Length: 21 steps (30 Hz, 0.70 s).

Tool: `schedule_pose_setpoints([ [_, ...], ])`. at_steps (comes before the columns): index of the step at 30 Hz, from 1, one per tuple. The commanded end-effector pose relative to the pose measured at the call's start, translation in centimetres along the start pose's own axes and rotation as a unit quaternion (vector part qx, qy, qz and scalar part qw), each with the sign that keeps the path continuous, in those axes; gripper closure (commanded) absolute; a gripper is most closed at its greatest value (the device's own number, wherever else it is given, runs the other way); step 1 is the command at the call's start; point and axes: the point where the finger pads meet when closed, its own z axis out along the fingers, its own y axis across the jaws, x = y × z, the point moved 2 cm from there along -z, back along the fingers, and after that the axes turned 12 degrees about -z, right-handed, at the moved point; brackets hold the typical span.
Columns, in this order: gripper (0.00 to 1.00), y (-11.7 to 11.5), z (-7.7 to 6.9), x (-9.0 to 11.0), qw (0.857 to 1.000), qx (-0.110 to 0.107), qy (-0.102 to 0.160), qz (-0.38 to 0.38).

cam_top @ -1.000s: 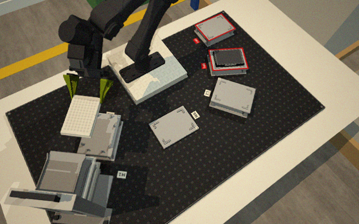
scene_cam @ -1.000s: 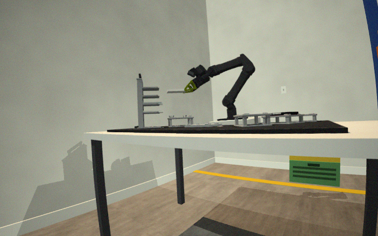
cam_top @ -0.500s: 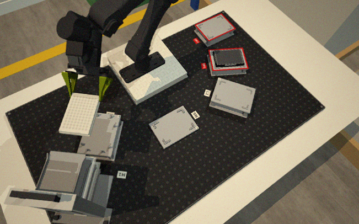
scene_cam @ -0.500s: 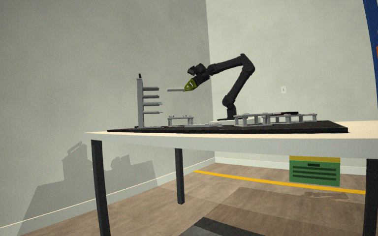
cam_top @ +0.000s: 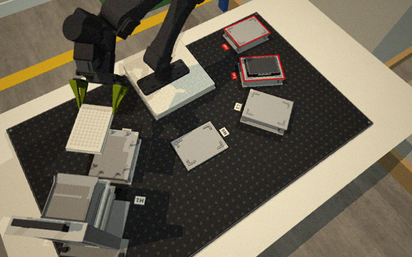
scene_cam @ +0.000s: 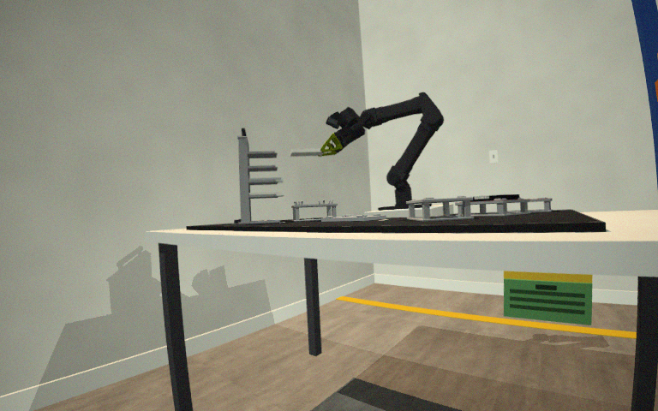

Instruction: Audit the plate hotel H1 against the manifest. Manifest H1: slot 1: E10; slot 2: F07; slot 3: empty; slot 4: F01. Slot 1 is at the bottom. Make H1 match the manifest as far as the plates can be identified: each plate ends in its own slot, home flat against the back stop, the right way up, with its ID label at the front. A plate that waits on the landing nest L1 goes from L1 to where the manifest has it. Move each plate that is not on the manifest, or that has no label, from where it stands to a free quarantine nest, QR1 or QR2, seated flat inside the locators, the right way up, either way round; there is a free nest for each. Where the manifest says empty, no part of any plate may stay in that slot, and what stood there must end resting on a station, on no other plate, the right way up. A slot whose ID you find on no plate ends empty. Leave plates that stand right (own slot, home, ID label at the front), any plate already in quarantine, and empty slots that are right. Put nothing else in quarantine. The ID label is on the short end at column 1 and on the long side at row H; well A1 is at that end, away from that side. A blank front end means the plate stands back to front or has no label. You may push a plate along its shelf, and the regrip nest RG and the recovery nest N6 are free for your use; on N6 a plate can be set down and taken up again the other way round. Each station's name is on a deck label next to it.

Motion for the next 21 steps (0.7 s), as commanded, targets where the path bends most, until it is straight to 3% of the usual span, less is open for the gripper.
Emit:
schedule_pose_setpoints([
  [1,0.14,-0.07,-0.4,-0.75,1.0,-0.001,-0.007,-0.003],
  [21,0.14,-0.25,-0.93,-1.59,1.0,-0.001,-0.007,-0.003],
])
